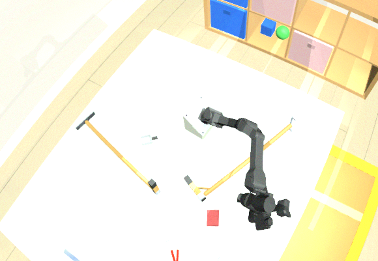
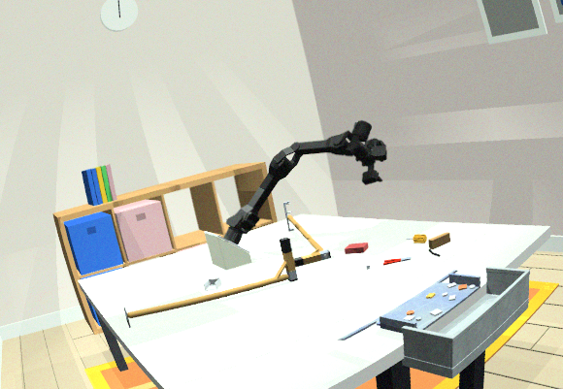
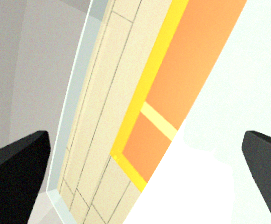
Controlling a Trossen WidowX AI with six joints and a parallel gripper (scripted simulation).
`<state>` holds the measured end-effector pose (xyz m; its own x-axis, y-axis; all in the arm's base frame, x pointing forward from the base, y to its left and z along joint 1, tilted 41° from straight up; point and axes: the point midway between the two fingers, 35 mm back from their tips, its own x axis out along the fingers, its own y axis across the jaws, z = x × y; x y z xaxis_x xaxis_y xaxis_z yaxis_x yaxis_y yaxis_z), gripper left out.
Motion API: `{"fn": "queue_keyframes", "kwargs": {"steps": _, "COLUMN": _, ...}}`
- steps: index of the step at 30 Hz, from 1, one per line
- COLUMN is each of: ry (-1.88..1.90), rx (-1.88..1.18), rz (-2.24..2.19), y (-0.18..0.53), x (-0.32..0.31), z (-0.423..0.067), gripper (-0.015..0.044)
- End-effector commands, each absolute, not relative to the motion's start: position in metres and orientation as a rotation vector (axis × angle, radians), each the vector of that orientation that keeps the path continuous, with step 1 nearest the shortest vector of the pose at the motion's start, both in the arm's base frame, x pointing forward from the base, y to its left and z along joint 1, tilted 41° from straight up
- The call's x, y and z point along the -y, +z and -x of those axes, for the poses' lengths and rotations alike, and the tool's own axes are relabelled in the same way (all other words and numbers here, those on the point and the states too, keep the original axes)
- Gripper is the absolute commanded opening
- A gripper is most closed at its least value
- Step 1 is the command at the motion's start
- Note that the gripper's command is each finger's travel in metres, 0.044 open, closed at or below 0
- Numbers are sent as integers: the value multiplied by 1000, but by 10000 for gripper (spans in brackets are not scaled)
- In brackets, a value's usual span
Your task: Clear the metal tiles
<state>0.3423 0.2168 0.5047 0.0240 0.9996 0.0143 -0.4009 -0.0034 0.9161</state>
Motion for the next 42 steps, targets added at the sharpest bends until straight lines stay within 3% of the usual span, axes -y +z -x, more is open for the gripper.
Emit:
{"fn": "queue_keyframes", "kwargs": {"steps": 1, "ry": 1367, "rx": -885, "rz": -921, "y": 504, "x": -217, "z": -342, "gripper": 440}}
{"fn": "queue_keyframes", "kwargs": {"steps": 9, "ry": 1367, "rx": -885, "rz": -921, "y": 504, "x": -217, "z": -342, "gripper": 440}}
{"fn": "queue_keyframes", "kwargs": {"steps": 26, "ry": 1214, "rx": -808, "rz": -938, "y": 476, "x": -200, "z": -376, "gripper": 0}}
{"fn": "queue_keyframes", "kwargs": {"steps": 42, "ry": 1079, "rx": -766, "rz": -896, "y": 442, "x": -168, "z": -404, "gripper": 0}}
